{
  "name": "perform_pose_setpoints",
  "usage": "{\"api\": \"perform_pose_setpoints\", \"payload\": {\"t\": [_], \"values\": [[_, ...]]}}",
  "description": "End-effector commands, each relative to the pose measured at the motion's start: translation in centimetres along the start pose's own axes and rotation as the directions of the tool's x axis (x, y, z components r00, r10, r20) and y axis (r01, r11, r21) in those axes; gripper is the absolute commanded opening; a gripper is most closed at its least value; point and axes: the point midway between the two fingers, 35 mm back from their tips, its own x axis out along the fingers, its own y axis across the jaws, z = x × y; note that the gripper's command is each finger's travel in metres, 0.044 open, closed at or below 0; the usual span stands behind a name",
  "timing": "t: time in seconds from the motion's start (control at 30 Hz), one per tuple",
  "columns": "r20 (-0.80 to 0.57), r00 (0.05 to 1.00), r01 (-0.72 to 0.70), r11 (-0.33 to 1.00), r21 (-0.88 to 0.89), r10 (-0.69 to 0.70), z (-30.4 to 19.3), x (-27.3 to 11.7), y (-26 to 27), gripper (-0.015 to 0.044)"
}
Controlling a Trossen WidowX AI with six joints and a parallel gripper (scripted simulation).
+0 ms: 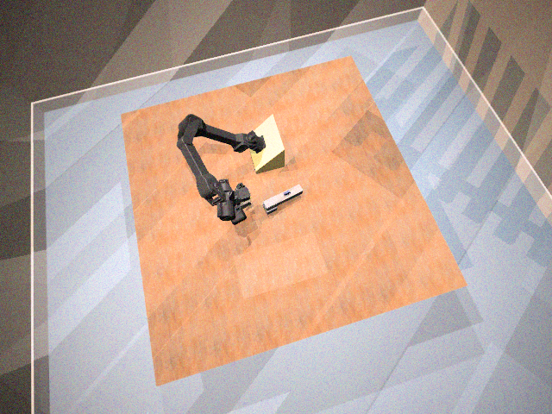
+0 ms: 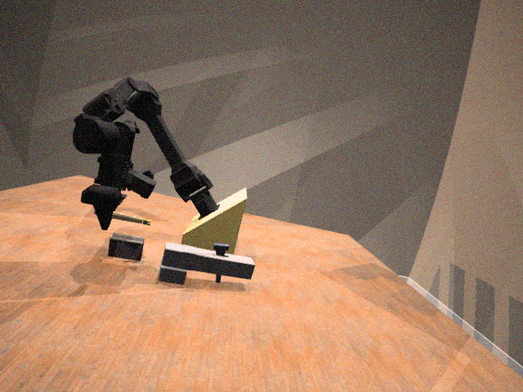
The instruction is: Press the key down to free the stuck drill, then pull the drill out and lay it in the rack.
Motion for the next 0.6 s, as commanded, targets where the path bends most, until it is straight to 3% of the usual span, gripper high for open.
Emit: {"api": "perform_pose_setpoints", "payload": {"t": [0.0,0.57], "values": [[0.002,1.000,0.001,1.000,-0.003,-0.001,-0.1,0.1,0.7,0.0000],[0.001,1.000,0.001,1.000,-0.004,-0.001,-0.4,1.7,2.1,0.0000]]}}
